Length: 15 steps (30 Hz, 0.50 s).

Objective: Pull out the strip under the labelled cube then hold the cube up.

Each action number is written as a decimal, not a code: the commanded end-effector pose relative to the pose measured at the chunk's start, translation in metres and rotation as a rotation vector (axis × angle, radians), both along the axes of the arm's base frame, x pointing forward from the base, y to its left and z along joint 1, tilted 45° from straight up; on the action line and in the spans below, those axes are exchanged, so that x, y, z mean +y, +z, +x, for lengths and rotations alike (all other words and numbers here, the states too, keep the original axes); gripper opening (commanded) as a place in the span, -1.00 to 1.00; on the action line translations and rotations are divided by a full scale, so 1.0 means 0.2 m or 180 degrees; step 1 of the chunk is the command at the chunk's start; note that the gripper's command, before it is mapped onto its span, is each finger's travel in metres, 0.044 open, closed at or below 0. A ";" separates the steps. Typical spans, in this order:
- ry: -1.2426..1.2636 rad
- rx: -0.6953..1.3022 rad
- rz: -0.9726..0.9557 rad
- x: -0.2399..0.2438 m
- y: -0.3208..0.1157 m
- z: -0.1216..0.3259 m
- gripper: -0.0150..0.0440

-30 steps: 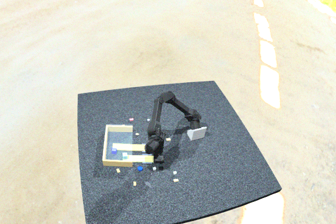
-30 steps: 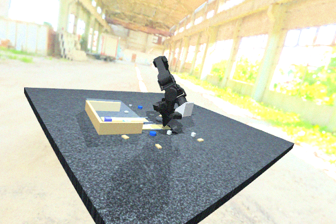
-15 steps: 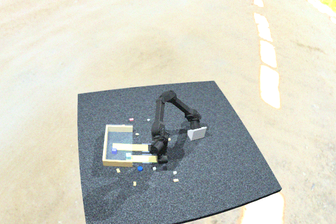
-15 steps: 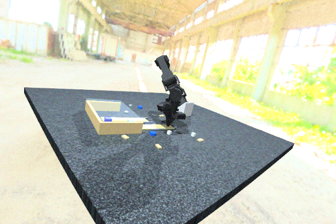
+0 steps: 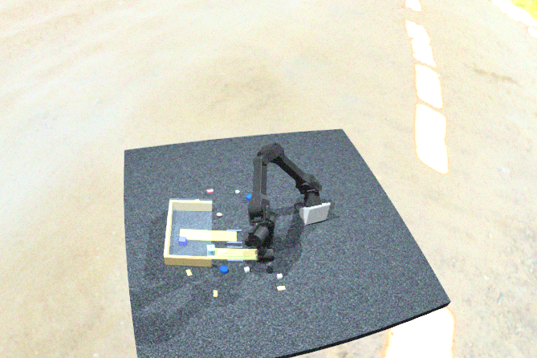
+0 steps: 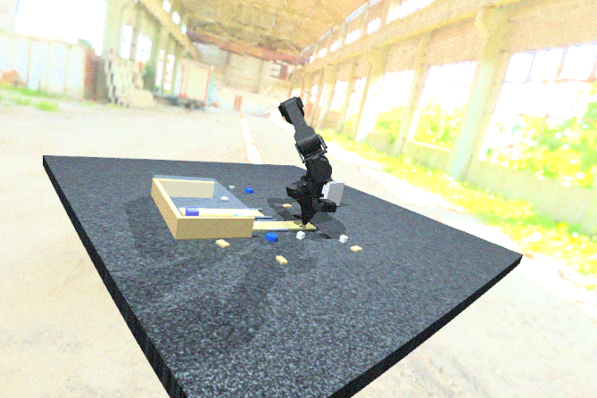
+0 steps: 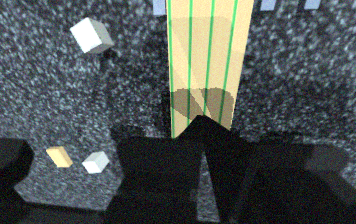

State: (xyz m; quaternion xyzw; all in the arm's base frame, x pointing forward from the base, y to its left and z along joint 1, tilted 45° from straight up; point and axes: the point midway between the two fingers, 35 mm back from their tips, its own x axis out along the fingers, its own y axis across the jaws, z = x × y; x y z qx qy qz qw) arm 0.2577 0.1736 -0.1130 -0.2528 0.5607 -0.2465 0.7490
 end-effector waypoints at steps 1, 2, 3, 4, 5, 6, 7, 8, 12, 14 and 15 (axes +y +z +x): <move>-0.0039 0.0053 -0.0011 -0.03 -0.02 -0.06 -0.49; -0.0039 0.0053 -0.0011 -0.03 -0.02 -0.07 -0.49; -0.0039 0.0054 -0.0011 -0.03 -0.03 -0.07 -0.49; -0.0039 0.0054 -0.0011 -0.03 -0.03 -0.08 -0.49; -0.0039 0.0054 -0.0011 -0.03 -0.03 -0.09 -0.49; -0.0039 0.0055 -0.0011 -0.03 -0.03 -0.10 -0.49; -0.0039 0.0055 -0.0011 -0.03 -0.03 -0.10 -0.49; -0.0039 0.0055 -0.0010 -0.03 -0.03 -0.11 -0.49; -0.0039 0.0056 -0.0010 -0.03 -0.04 -0.14 -0.49; -0.0039 0.0057 -0.0010 -0.04 -0.05 -0.16 -0.49; -0.0039 0.0057 -0.0010 -0.04 -0.05 -0.16 -0.49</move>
